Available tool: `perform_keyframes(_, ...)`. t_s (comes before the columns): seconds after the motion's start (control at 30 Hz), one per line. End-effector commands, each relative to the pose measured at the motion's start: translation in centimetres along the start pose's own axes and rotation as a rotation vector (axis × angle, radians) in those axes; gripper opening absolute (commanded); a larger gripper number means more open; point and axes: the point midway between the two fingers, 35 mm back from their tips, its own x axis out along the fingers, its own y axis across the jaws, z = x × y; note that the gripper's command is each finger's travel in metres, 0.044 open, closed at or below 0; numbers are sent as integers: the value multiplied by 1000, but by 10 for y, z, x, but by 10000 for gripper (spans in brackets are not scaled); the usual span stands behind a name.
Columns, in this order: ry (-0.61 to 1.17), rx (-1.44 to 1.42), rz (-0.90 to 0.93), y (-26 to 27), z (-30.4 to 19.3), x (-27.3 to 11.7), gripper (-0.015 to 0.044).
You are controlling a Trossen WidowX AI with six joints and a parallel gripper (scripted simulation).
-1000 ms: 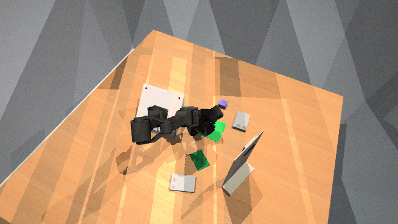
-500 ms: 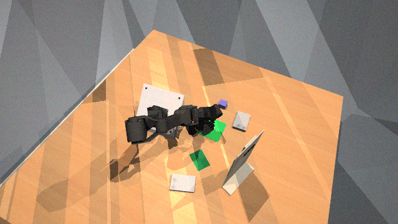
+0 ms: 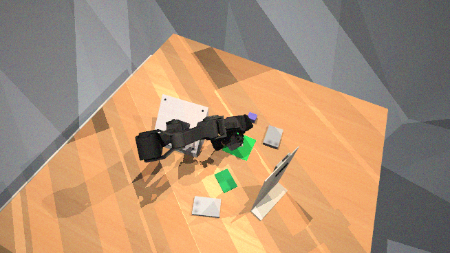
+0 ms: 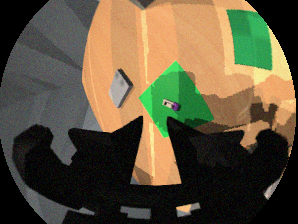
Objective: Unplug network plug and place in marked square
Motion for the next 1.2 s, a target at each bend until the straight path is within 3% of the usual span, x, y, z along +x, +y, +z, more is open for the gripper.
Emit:
perform_keyframes(0.0,-3,6,-1,4,1,-5,156)
perform_keyframes(1.17,-6,5,0,27,0,-51,156)
